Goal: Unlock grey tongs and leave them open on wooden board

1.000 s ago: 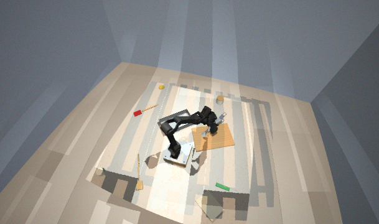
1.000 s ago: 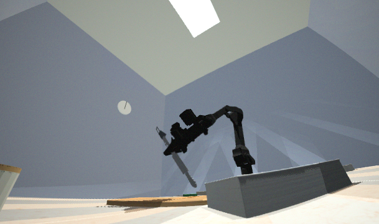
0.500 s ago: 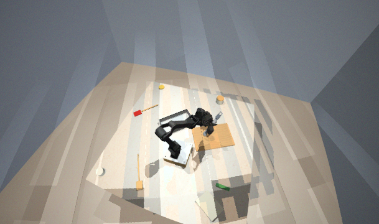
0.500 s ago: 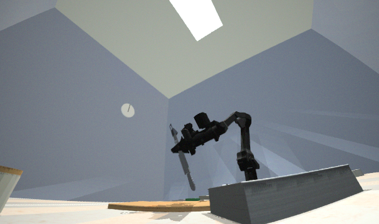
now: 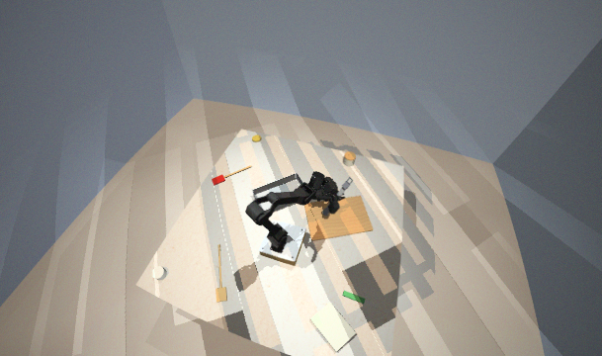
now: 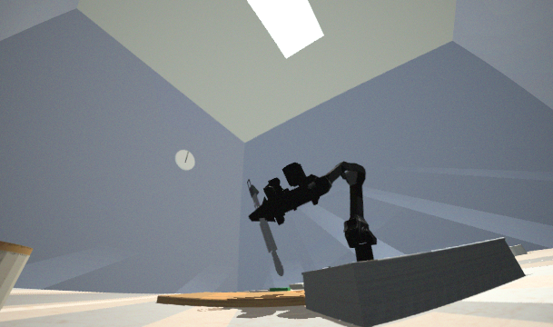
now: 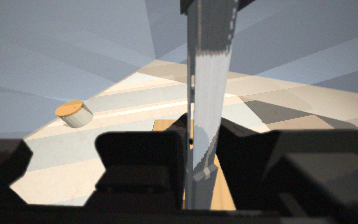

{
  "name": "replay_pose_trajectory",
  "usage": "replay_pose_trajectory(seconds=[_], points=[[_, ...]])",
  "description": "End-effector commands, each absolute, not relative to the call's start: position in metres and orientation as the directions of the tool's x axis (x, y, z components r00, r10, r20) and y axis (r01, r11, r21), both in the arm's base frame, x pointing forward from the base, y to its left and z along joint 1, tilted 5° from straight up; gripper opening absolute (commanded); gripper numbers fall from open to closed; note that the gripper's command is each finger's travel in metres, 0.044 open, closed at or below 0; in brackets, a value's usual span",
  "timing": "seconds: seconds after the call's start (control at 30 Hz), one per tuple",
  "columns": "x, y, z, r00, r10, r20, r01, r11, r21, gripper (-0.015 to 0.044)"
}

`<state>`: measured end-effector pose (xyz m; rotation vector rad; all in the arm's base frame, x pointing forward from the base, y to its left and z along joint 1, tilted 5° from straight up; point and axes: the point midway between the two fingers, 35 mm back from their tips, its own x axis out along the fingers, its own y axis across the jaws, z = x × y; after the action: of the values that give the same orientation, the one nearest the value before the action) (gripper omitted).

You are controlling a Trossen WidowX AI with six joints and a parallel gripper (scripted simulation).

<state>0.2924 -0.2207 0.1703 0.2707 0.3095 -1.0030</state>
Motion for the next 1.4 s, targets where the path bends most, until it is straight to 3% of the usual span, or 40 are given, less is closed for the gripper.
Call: replay_pose_trajectory(seconds=[0.0,0.63,1.37], points=[[0.292,-0.222,0.172,0.498,-0.786,-0.366,0.858,0.507,0.079,-0.0150],[0.293,-0.223,0.171,0.496,-0.782,-0.378,0.858,0.509,0.074,-0.0150],[0.320,-0.241,0.135,0.414,-0.612,-0.674,0.830,0.558,0.004,-0.0150]])
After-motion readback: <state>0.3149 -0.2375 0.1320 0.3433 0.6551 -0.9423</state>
